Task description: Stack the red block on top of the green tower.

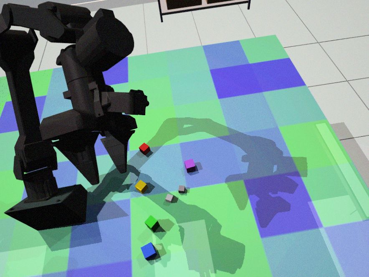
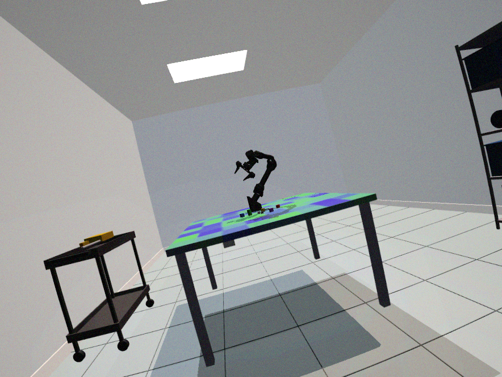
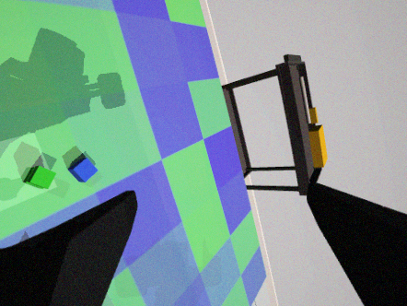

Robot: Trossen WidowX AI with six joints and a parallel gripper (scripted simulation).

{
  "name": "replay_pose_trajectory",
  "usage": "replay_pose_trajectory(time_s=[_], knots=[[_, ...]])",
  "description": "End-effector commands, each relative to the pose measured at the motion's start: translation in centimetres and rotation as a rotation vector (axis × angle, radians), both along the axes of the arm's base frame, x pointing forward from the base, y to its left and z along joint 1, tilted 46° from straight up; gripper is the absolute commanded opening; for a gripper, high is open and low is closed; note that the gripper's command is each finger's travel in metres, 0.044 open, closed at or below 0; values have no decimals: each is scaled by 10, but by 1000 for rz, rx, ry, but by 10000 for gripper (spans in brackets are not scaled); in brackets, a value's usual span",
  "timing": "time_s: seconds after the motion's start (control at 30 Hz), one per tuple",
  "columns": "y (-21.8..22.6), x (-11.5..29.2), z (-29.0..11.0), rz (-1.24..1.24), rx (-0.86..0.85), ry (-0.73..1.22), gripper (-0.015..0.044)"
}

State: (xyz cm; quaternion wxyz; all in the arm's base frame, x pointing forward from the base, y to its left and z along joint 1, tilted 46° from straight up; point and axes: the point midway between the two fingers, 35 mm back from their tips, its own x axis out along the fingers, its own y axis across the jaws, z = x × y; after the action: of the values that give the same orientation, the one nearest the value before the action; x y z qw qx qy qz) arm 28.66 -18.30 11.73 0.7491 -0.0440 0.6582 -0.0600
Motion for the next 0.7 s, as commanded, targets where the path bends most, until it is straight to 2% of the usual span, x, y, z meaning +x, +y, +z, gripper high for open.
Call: replay_pose_trajectory(time_s=[0.0,0.3,0.67], knots=[[46,11,-4,138,103,-25,440],[161,15,-8,466,375,-62,440],[288,-37,-1,842,753,-56,440]])
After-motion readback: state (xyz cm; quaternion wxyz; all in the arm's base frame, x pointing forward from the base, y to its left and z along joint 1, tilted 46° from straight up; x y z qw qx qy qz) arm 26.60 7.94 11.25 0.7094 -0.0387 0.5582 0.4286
